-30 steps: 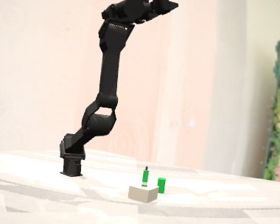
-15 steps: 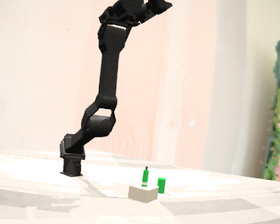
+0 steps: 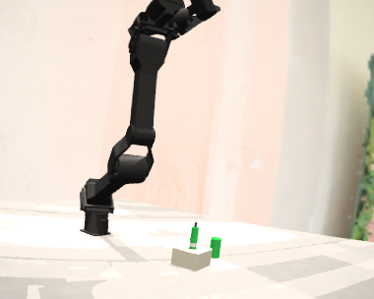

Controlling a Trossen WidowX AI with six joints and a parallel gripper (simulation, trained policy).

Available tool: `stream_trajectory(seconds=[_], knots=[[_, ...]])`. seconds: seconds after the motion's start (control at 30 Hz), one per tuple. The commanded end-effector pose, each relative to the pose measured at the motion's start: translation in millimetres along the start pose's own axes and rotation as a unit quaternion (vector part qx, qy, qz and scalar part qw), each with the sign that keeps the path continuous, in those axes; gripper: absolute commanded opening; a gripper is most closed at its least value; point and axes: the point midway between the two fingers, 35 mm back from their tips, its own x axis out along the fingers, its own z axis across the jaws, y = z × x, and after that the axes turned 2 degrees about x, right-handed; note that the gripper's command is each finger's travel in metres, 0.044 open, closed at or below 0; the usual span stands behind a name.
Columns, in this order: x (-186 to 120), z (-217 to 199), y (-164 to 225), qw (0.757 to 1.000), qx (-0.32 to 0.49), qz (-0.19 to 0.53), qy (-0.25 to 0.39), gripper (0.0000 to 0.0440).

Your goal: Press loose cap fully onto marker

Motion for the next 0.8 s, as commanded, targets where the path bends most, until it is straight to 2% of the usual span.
stream_trajectory(seconds=[0.0,0.77], knots=[[-0.5,9.9,-0.8,1.000,-0.008,-0.004,-0.012,0.0305],[-5.7,68.6,1.4,0.995,-0.063,-0.006,-0.083,0.0307]])
